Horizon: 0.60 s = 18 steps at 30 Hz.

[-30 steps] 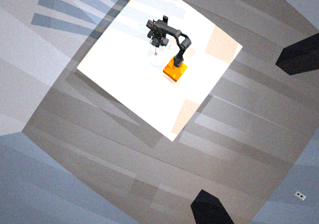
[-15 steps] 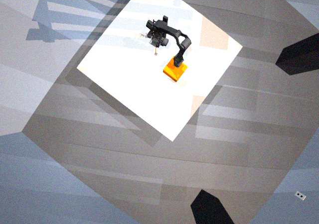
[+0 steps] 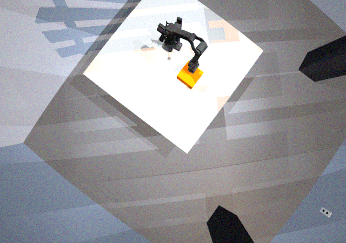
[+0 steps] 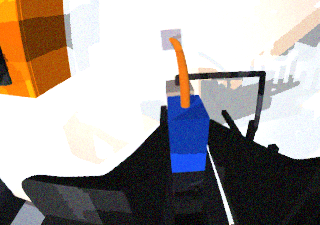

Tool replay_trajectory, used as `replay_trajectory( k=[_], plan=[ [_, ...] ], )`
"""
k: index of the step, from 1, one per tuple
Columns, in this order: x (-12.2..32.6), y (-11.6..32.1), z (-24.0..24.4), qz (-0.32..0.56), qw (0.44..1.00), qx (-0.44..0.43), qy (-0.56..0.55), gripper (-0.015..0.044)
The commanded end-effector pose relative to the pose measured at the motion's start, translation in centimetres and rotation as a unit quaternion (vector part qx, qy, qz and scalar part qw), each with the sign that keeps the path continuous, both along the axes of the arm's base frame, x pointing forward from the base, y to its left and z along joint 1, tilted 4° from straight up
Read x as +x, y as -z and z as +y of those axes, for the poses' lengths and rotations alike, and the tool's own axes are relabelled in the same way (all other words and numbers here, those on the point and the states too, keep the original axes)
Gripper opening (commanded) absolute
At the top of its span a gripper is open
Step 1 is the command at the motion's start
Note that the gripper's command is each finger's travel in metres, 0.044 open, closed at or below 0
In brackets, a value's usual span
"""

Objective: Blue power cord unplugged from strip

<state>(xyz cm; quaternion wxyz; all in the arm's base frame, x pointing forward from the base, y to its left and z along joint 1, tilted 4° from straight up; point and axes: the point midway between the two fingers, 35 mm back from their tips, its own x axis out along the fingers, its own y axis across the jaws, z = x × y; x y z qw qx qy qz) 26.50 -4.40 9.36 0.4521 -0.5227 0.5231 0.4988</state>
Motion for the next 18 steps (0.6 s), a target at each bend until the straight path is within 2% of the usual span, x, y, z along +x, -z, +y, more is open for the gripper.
replay_trajectory(
  k=[1, 10, 16, 18],
  plan=[
    [0.0, 0.1, 3.1, 0.000, 0.999, 0.041, -0.015, 0.0000],
    [-0.3, 0.2, 4.6, 0.001, 0.999, 0.041, -0.015, 0.0000],
    [-0.1, 0.0, 4.0, -0.001, 0.999, 0.040, -0.016, 0.0158],
    [-0.1, 0.0, 4.0, -0.001, 0.999, 0.040, -0.016, 0.0160]
  ],
)
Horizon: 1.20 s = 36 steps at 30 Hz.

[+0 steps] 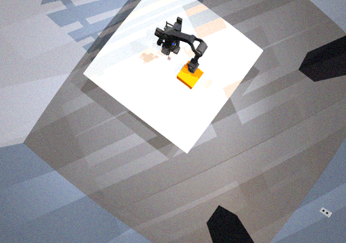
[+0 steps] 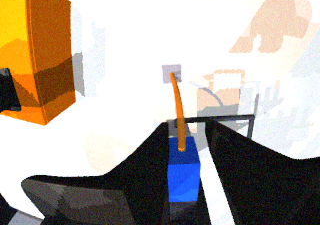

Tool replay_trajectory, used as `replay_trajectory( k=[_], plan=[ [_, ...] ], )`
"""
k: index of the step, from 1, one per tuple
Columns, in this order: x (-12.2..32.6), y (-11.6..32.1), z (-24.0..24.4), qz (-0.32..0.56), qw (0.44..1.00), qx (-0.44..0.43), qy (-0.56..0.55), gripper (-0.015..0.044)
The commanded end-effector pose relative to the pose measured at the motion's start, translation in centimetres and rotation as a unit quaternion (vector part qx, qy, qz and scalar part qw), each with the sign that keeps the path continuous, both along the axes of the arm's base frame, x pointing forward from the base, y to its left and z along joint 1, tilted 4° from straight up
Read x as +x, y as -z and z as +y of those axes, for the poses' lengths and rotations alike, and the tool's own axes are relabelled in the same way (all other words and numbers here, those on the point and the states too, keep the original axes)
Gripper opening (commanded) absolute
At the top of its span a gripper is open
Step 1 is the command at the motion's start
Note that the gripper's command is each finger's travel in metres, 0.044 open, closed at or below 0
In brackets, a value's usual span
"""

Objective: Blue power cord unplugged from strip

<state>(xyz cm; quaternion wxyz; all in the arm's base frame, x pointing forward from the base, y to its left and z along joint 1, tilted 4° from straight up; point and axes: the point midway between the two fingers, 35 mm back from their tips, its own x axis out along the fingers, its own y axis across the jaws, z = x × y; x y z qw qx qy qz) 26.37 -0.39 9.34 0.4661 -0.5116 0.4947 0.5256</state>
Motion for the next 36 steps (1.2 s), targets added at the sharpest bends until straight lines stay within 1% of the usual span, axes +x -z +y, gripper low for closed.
replay_trajectory(
  k=[1, 17, 36],
  plan=[
    [0.0, 0.0, 0.0, 0.000, 1.000, 0.000, -0.002, 0.0160],
    [0.1, -0.9, -0.1, 0.003, 1.000, -0.001, -0.001, 0.0160],
    [0.1, -0.9, -3.1, 0.003, 1.000, -0.002, -0.001, 0.0160]
  ],
)
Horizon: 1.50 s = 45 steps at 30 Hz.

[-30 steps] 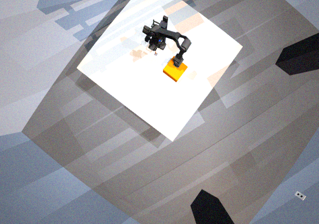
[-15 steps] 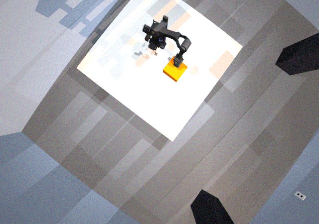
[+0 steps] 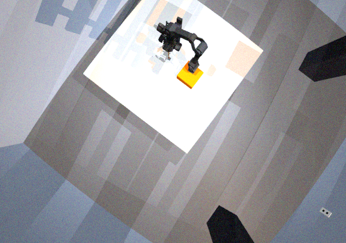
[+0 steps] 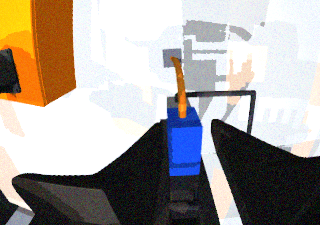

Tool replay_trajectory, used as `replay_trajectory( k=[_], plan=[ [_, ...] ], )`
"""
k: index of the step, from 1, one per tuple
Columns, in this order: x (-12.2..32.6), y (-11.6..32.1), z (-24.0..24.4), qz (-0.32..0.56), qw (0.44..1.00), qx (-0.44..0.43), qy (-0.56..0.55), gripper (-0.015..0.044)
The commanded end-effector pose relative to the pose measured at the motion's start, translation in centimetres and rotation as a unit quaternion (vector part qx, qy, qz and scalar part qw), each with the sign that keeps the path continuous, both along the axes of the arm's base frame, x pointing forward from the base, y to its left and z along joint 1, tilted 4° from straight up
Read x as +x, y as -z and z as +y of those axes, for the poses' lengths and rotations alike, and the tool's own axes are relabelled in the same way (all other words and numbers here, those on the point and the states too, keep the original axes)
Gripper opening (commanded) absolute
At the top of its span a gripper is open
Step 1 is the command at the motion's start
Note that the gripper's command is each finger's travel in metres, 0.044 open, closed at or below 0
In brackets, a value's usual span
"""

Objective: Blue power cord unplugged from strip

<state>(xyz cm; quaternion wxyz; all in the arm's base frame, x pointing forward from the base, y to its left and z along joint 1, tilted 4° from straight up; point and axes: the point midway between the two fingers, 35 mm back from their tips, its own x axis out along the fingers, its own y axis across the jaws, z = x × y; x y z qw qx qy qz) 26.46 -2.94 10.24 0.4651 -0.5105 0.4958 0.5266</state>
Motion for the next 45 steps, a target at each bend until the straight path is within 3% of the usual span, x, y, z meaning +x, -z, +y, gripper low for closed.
replay_trajectory(
  k=[1, 22, 26, 34, 45],
  plan=[
    [0.0, 0.0, -0.8, 0.000, 1.000, -0.002, -0.002, 0.0160],
    [-0.1, 1.1, -1.4, 0.001, 1.000, -0.002, -0.002, 0.0160],
    [0.0, 0.9, -1.3, -0.002, 1.000, -0.001, 0.000, 0.0055],
    [0.0, 0.9, -1.3, -0.002, 1.000, -0.001, 0.000, 0.0002],
    [0.1, 0.9, 0.1, -0.002, 1.000, 0.000, 0.000, 0.0000]
  ],
)
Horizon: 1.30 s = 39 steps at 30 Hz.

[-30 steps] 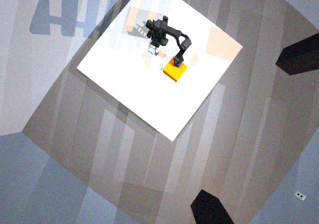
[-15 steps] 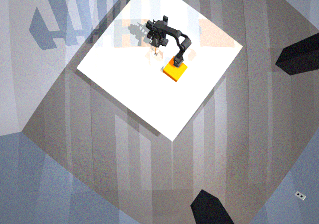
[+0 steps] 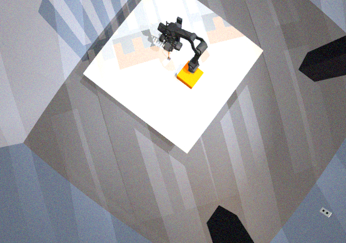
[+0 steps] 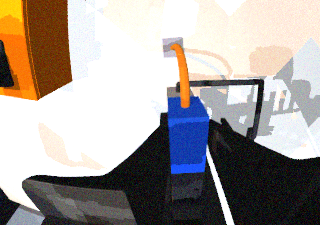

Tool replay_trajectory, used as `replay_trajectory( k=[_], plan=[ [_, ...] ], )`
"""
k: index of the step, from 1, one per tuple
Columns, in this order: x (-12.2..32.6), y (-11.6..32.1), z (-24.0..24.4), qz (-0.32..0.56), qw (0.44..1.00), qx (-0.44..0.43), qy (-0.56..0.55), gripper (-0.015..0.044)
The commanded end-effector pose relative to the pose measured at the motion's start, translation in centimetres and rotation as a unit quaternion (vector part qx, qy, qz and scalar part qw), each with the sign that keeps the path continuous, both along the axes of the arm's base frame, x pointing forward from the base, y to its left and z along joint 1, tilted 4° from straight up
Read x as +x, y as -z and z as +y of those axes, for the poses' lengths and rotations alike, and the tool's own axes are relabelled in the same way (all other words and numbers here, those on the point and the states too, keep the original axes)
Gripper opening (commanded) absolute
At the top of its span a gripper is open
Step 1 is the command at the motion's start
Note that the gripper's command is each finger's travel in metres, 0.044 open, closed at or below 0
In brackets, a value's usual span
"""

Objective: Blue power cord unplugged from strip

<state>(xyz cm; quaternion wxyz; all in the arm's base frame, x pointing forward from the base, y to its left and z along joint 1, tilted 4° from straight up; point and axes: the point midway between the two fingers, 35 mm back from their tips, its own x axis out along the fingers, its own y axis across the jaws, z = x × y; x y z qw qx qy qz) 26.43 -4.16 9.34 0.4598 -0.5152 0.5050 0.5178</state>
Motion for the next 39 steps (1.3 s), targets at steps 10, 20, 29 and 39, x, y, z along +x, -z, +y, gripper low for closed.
replay_trajectory(
  k=[10, 20, 29, 39],
  plan=[
    [0.0, 0.1, 3.0, -0.001, 1.000, 0.014, -0.004, 0.0000],
    [-0.2, 0.2, 4.7, -0.001, 1.000, 0.015, -0.004, 0.0000],
    [-0.2, 0.0, 4.0, 0.001, 1.000, 0.014, -0.005, 0.0184],
    [-0.1, -0.3, 5.8, 0.001, 1.000, 0.015, -0.005, 0.0440]
  ],
)
